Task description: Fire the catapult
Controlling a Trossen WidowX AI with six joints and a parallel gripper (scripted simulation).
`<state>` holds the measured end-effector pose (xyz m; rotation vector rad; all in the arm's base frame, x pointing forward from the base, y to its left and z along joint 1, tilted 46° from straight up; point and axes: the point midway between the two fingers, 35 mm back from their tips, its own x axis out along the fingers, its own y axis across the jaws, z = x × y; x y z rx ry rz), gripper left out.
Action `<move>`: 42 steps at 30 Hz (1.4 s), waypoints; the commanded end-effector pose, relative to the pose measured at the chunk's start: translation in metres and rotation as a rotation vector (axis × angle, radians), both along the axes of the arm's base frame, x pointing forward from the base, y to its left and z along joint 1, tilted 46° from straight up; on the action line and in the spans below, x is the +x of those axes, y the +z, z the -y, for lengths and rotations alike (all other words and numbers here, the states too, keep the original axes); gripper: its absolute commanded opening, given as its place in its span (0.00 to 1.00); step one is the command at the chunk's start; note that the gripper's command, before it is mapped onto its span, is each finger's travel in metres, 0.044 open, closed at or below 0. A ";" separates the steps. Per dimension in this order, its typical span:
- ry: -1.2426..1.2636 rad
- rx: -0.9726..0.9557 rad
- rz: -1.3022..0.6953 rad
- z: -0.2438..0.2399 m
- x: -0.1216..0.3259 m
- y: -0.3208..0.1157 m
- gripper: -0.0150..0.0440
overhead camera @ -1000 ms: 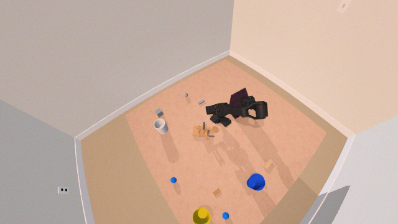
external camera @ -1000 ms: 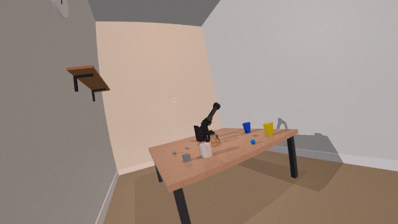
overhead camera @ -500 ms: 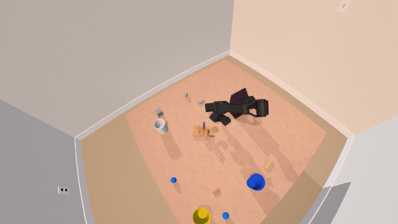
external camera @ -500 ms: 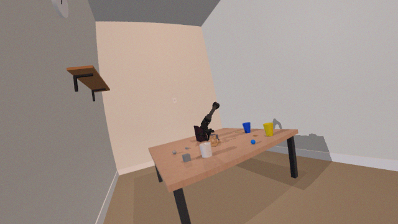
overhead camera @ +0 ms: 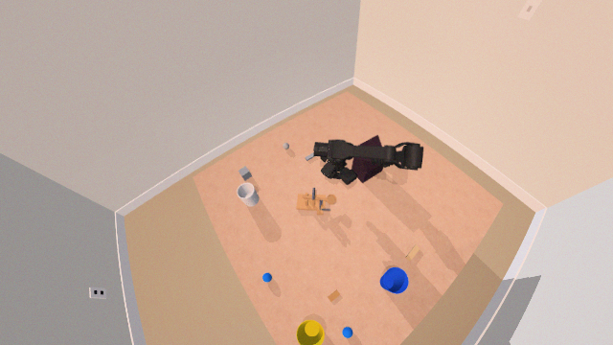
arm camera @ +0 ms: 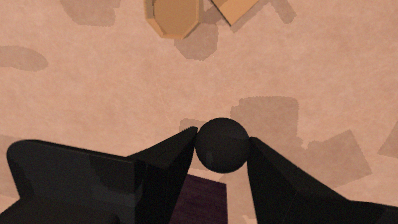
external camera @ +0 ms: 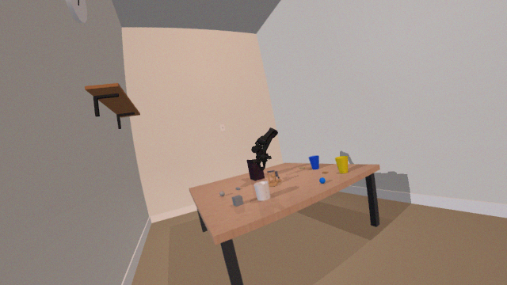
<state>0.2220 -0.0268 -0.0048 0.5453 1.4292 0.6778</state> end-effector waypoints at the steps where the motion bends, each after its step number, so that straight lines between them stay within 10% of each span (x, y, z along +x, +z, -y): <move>1: 0.009 0.000 0.008 0.013 -0.003 0.017 0.25; 42: -0.247 0.106 -0.735 -0.053 0.077 0.029 0.25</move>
